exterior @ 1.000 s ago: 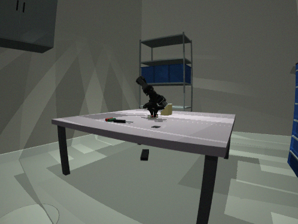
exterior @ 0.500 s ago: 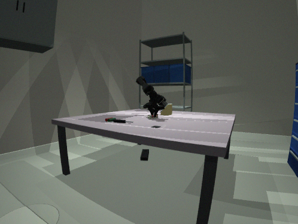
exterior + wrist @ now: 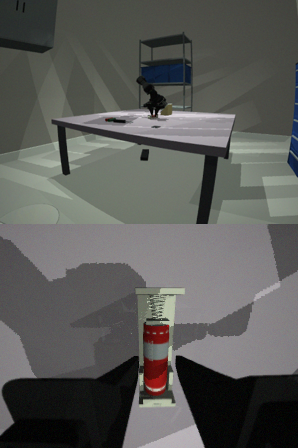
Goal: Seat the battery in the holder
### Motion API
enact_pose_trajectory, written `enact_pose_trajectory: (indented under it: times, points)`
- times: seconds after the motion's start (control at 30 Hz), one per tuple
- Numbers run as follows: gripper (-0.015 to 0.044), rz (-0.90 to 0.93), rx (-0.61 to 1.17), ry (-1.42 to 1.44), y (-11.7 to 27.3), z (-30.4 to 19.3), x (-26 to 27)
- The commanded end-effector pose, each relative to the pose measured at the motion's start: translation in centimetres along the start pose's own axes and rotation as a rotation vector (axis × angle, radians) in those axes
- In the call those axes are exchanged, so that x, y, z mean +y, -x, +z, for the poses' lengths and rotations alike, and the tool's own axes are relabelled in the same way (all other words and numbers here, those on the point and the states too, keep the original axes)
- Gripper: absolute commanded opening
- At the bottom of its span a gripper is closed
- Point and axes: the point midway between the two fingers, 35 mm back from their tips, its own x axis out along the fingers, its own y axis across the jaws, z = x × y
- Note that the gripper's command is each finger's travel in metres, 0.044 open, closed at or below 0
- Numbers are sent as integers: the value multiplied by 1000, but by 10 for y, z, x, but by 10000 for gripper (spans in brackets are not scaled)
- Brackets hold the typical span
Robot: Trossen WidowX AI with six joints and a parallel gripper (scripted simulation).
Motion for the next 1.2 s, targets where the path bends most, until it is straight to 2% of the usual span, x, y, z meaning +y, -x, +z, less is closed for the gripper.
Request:
enact_pose_trajectory:
  times: [0.0,0.2,0.27,0.53,1.17]
  points:
    - [172,12,-8,-13,7,4,1]
    - [172,12,-8,-13,7,4,1]
    - [224,5,-6,-3,11,2,1]
    - [434,15,-6,-12,80,-3,-1]
    - [440,15,-6,-12,81,-5,0]
